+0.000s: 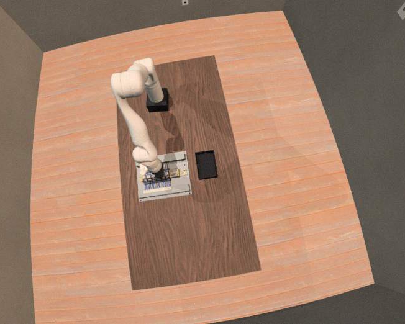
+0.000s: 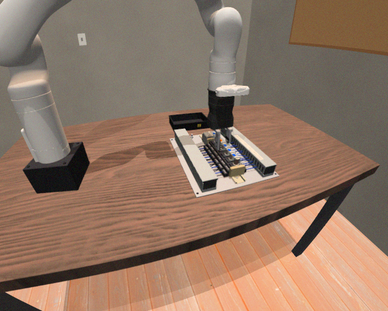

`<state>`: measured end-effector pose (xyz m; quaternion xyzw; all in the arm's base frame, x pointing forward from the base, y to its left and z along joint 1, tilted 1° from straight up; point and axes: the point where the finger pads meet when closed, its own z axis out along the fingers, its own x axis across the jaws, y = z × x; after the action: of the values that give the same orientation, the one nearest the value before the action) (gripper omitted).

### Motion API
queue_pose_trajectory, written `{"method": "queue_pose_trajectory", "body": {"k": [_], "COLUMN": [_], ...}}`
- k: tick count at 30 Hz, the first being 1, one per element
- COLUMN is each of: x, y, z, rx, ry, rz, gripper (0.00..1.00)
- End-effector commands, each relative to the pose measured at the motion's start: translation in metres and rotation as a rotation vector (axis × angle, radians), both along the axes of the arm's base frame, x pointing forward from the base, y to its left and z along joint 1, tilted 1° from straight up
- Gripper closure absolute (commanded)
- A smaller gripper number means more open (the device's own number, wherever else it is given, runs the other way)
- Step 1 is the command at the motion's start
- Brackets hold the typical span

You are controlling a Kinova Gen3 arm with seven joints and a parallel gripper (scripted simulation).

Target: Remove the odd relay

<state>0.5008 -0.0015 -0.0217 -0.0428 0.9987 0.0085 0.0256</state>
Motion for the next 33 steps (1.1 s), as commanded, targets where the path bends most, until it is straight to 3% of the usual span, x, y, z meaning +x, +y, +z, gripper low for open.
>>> {"method": "queue_pose_trajectory", "body": {"k": [1, 33], "x": [0.0008, -0.0007], "y": [0.0, -0.0001], "z": [0.001, 0.0011], "rx": [0.0, 0.005], "ry": [-0.004, -0.056], "rz": [0.0, -0.001], "gripper": [1.0, 1.0]}}
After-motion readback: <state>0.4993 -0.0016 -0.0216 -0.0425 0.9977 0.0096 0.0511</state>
